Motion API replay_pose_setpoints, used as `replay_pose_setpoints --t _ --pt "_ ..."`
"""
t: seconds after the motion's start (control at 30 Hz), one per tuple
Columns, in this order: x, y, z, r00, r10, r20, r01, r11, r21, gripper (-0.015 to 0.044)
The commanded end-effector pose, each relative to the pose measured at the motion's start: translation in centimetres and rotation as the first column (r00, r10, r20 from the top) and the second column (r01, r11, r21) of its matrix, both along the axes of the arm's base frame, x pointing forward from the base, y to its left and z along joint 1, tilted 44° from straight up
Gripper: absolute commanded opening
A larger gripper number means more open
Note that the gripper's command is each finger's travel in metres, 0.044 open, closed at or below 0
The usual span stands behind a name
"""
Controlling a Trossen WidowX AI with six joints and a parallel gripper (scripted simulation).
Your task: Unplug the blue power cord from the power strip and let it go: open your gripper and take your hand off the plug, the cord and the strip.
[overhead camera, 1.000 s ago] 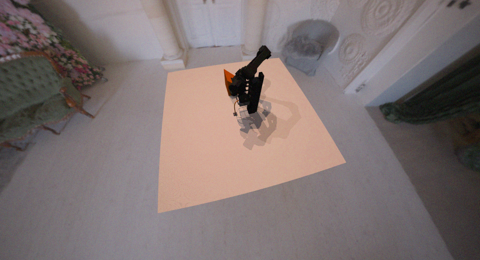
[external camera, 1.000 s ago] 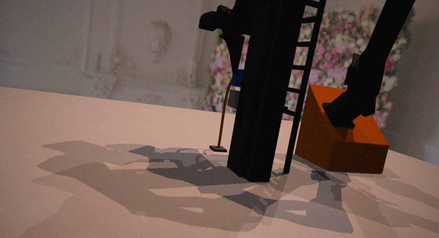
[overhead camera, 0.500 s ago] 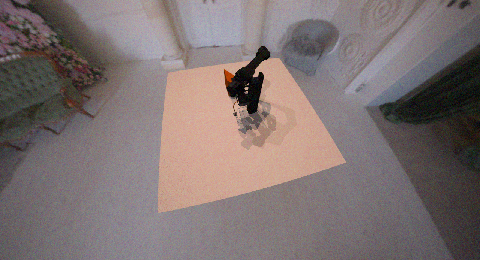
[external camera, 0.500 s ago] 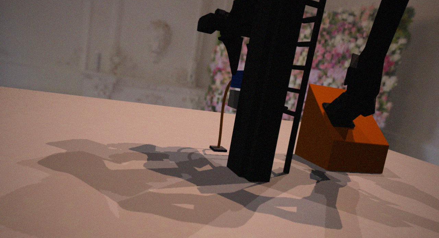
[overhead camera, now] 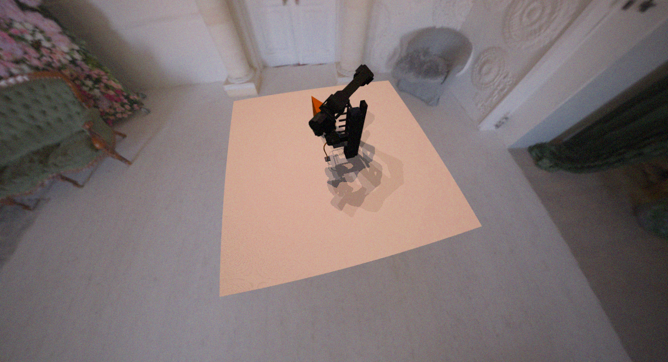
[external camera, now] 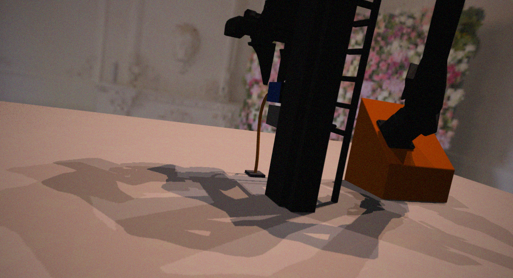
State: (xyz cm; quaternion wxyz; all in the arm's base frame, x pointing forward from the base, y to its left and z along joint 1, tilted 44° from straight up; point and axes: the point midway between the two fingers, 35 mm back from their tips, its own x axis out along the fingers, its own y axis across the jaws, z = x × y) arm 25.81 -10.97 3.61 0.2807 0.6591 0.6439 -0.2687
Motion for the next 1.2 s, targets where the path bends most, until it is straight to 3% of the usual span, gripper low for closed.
replay_pose_setpoints --t 0.0,0.03,0.2,1.17 --pt "-0.2 -2.5 -1.0 1.0 -0.029 -0.002 0.029 0.999 -0.027 0.0" --pt "-0.1 -0.9 -0.5 1.0 -0.008 -0.004 0.008 1.0 -0.019 0.0026" --pt "-0.1 -0.9 -0.5 1.0 -0.008 -0.004 0.008 1.0 -0.019 0.0157" --pt "-0.2 -0.8 0.9 1.0 -0.03 -0.003 0.03 0.999 -0.023 0.016"
